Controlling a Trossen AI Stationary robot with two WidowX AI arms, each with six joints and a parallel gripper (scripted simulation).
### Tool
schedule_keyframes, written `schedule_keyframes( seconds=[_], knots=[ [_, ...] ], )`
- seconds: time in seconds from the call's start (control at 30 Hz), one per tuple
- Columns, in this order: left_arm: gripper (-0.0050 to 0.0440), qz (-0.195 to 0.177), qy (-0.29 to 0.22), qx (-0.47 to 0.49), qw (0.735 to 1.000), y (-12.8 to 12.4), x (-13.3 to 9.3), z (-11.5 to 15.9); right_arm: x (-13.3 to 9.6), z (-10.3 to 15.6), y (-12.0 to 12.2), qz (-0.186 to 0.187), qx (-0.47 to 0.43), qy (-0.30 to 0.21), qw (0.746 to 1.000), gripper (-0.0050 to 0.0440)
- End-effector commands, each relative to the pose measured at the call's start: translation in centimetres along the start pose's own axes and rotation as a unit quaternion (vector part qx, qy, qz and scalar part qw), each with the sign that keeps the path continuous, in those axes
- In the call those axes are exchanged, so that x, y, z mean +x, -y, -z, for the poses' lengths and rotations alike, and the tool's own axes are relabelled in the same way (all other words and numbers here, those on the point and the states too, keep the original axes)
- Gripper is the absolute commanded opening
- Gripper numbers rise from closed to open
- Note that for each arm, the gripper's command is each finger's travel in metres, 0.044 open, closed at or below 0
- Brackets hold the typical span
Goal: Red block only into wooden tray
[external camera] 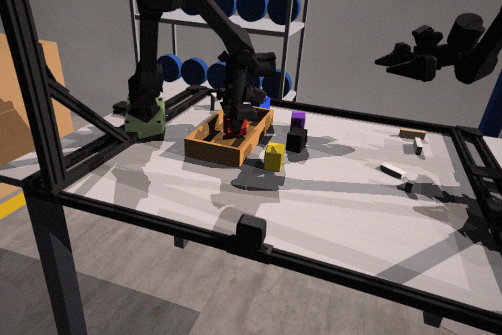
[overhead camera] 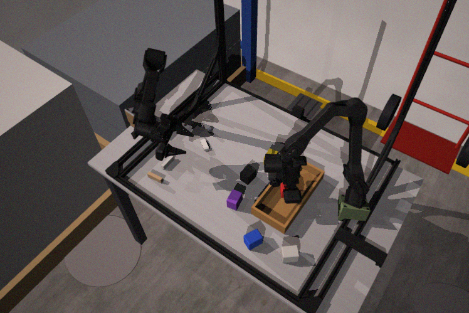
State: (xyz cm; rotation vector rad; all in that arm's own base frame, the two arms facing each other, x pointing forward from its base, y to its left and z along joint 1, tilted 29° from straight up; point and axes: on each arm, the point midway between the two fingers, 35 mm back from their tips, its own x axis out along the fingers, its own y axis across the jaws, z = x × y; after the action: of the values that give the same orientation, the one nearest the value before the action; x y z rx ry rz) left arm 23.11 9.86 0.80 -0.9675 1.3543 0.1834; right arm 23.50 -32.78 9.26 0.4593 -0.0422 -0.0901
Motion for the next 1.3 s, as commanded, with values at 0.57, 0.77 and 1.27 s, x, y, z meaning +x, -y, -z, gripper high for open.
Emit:
schedule_keyframes(
  seconds=[0.57, 0.77, 1.27],
  knots=[
    [0.0024, 0.002, 0.002, -0.002, 1.0, 0.0, 0.94, -0.02, 0.0, 0.03, -0.02, -0.001, 0.002, 0.0, 1.0, 0.04],
    [0.0168, 0.002, 0.002, -0.002, 1.0, 0.0, 0.94, -0.02, 0.0, 0.03, -0.02, -0.001, 0.002, 0.0, 1.0, 0.04],
    [0.0252, 0.002, 0.002, -0.002, 1.0, 0.0, 0.94, -0.02, 0.0, 0.03, -0.02, -0.001, 0.002, 0.0, 1.0, 0.04]
  ],
)
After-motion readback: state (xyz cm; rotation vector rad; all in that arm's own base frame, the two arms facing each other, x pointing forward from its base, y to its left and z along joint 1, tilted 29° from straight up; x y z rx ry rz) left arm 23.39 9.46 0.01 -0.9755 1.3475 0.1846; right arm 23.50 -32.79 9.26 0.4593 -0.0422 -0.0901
